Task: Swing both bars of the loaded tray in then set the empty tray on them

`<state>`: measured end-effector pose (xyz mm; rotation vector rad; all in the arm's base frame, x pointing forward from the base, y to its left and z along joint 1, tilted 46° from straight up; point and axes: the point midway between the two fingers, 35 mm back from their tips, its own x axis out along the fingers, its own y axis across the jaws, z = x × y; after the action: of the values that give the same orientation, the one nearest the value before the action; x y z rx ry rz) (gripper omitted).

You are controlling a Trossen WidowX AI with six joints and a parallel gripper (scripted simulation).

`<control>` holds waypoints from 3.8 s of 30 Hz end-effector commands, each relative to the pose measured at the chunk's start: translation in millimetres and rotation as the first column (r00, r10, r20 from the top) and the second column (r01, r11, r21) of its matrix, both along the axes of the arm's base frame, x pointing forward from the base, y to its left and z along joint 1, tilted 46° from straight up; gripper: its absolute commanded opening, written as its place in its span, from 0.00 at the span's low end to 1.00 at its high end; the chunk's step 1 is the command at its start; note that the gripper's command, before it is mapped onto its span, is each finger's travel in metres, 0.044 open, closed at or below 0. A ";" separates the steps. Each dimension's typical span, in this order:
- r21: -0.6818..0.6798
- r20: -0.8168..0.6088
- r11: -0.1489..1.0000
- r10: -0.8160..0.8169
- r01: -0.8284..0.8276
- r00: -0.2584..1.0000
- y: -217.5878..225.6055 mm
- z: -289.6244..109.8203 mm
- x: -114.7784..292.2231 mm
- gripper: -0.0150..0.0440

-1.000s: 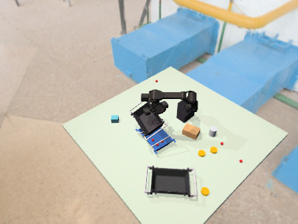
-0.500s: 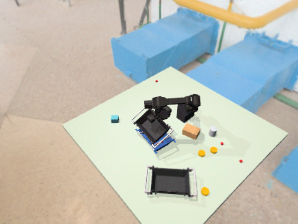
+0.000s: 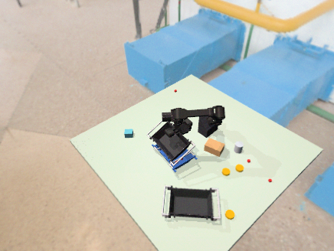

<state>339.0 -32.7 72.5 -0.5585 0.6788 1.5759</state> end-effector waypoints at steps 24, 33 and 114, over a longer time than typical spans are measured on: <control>0.006 0.019 1.000 -0.014 0.014 1.000 -2.6 4.8 1.0 0.25; 0.006 0.019 1.000 -0.014 0.014 1.000 3.4 -1.5 0.8 0.25; 0.009 0.019 1.000 -0.014 0.014 1.000 55.9 -52.7 -30.9 0.25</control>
<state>312.4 16.5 23.4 -0.5637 0.6554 1.5421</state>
